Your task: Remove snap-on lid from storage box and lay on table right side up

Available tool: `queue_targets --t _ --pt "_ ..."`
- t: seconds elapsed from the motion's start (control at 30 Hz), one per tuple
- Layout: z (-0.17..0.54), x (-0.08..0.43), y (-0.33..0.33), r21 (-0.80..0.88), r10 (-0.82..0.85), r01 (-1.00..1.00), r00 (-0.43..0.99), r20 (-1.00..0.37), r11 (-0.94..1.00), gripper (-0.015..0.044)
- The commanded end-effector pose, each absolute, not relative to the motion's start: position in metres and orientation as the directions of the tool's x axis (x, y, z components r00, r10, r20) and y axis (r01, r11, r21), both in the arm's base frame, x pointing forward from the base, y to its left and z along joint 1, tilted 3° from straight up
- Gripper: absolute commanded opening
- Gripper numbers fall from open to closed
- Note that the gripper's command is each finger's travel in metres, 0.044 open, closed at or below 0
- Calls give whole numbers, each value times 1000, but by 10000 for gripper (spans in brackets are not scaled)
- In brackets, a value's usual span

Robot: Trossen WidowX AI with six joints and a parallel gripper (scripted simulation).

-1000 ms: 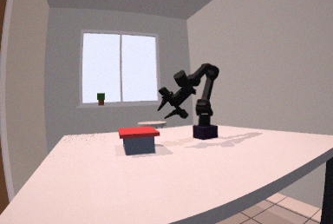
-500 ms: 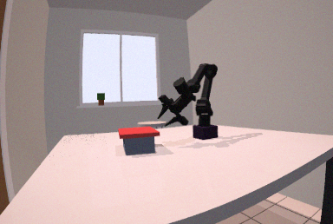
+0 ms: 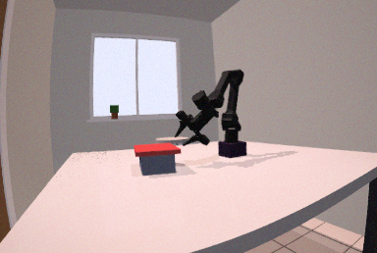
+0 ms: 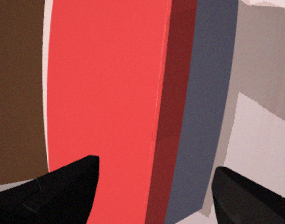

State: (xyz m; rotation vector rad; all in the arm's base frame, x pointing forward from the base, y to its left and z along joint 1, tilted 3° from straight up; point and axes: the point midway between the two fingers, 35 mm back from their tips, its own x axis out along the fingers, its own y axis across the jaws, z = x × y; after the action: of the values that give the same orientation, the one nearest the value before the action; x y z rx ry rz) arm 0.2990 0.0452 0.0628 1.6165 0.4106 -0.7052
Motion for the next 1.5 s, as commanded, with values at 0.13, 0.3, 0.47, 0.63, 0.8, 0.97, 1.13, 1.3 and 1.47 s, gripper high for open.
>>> queue_targets --t 0.13,0.3,0.47,0.63,0.8,0.97,1.13,1.3,1.47 --pt "55 310 43 759 -124 627 751 -649 -172 235" --pt "49 315 42 760 -124 627 751 -648 -172 235" --pt "43 321 41 760 -124 626 752 -647 -172 235" --pt "37 326 39 761 -124 626 753 -647 -172 235" --pt "36 328 38 761 -124 625 753 -646 -172 183" --pt "36 328 38 761 -124 625 753 -646 -172 149" --pt "36 328 38 761 -124 625 753 -646 -172 116" --pt "36 328 38 761 -124 625 753 -646 -172 43" --pt "37 328 37 763 -130 622 754 -644 -175 0"
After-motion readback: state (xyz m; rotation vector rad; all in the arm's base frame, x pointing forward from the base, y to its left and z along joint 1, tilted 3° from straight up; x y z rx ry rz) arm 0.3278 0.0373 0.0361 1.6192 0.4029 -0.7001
